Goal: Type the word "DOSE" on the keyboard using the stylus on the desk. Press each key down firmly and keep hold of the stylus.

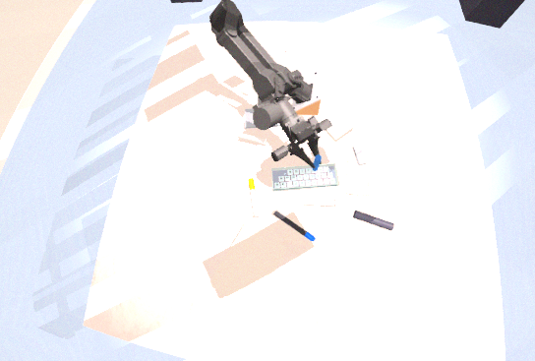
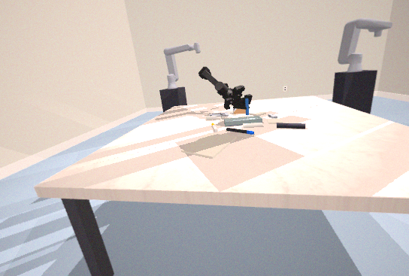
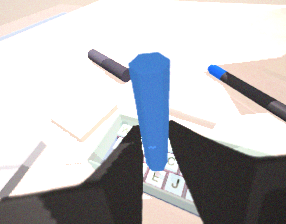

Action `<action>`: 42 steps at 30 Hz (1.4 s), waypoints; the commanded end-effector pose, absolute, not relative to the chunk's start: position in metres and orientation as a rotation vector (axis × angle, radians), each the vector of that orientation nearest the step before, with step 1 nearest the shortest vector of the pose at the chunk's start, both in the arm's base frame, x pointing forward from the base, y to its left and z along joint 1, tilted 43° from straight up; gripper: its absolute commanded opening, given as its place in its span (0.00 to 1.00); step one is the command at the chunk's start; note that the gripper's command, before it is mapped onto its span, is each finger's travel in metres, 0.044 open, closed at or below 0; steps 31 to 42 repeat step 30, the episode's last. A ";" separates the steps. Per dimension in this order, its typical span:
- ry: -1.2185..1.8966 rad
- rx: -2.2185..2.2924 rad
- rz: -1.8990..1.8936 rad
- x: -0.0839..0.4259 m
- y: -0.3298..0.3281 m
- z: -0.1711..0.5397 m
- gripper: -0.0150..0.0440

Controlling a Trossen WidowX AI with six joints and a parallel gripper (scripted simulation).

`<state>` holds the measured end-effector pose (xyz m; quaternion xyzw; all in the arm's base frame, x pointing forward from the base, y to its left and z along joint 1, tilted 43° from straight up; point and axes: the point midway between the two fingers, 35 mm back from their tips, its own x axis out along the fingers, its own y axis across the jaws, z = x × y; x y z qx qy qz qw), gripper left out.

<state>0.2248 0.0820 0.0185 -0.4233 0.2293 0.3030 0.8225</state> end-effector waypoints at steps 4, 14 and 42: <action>0.489 -0.905 0.647 0.224 0.082 0.018 0.39; 0.491 -0.904 0.648 0.223 0.091 0.027 0.39; 0.493 -0.908 0.653 0.216 0.106 0.042 0.39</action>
